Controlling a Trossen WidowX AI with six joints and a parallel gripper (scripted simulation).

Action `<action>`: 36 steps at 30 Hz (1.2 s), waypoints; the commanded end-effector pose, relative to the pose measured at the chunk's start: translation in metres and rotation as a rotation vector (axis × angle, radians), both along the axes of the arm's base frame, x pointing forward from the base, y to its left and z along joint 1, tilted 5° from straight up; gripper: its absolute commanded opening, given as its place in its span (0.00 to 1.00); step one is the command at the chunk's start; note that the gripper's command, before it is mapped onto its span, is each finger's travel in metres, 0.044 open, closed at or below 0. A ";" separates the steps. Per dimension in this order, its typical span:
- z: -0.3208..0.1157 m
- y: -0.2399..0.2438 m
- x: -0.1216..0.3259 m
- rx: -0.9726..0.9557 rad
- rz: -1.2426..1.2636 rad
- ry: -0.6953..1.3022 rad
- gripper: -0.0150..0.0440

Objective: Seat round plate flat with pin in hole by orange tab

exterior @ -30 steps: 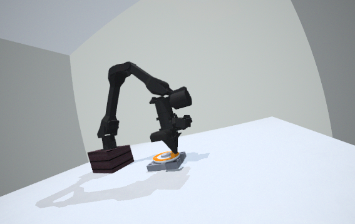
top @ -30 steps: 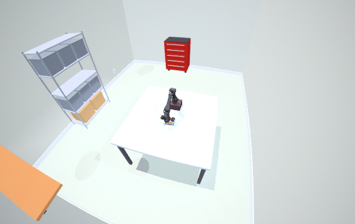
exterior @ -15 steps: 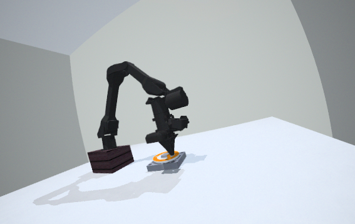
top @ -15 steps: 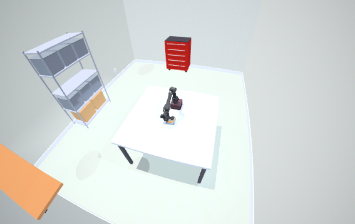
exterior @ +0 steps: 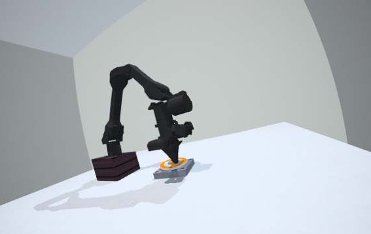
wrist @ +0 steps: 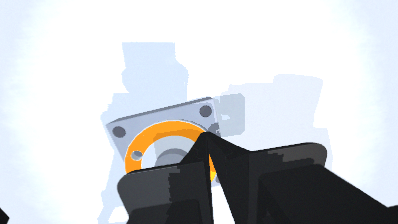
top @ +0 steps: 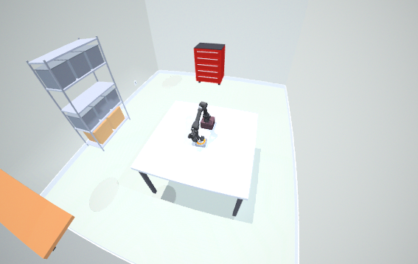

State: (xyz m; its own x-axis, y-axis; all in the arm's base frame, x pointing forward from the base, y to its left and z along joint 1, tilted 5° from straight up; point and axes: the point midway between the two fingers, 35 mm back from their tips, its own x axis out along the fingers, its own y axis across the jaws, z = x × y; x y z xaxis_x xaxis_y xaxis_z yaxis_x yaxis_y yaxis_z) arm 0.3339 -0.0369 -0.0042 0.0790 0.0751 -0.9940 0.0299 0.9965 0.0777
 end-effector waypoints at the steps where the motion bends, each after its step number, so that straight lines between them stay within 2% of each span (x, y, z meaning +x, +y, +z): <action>1: -0.003 -0.005 -0.007 -0.005 0.000 0.011 0.25; 36: -0.005 -0.011 -0.033 -0.005 0.000 0.013 0.25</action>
State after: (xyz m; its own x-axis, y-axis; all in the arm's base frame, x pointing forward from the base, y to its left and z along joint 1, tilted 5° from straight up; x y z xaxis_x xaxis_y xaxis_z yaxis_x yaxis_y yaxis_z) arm 0.3066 -0.0481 -0.0070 0.0764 0.0688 -0.9947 0.0361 0.9968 0.0717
